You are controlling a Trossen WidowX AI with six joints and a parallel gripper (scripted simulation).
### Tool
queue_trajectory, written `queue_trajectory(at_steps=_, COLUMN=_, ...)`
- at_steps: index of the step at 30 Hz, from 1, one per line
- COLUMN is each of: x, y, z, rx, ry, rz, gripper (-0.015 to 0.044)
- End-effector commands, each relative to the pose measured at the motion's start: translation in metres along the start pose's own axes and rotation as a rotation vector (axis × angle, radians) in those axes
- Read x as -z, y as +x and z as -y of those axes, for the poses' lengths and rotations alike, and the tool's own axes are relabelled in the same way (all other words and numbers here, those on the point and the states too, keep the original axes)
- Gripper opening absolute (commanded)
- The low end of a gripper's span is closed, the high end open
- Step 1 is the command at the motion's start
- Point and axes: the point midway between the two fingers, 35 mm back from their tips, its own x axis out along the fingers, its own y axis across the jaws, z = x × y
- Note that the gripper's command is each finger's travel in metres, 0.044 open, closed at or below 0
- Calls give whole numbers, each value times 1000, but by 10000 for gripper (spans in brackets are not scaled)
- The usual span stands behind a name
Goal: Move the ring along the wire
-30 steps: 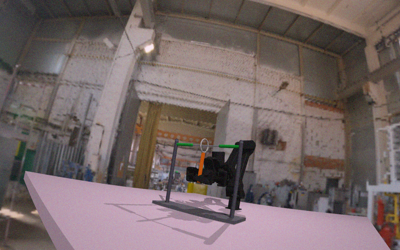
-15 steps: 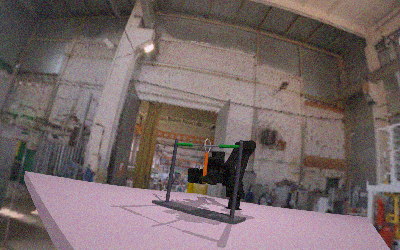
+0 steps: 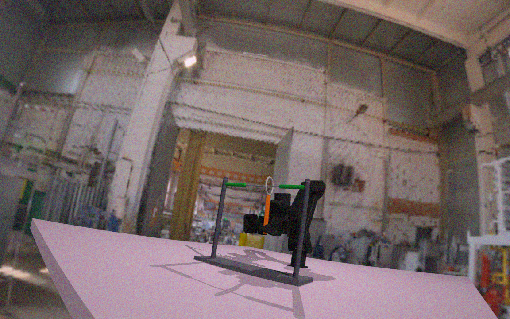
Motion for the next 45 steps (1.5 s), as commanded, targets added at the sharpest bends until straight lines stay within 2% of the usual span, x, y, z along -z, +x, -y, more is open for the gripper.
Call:
queue_trajectory(at_steps=1, x=0, y=0, z=-3, rx=17, ry=1, rz=-2, gripper=-150)
queue_trajectory(at_steps=9, x=1, y=-1, z=-7, rx=52, ry=-8, rz=-10, gripper=-150)
queue_trajectory(at_steps=18, x=2, y=-9, z=-15, rx=90, ry=-12, rz=-90, gripper=-150)
queue_trajectory(at_steps=45, x=2, y=-5, z=-42, rx=102, ry=-15, rz=-94, gripper=-150)
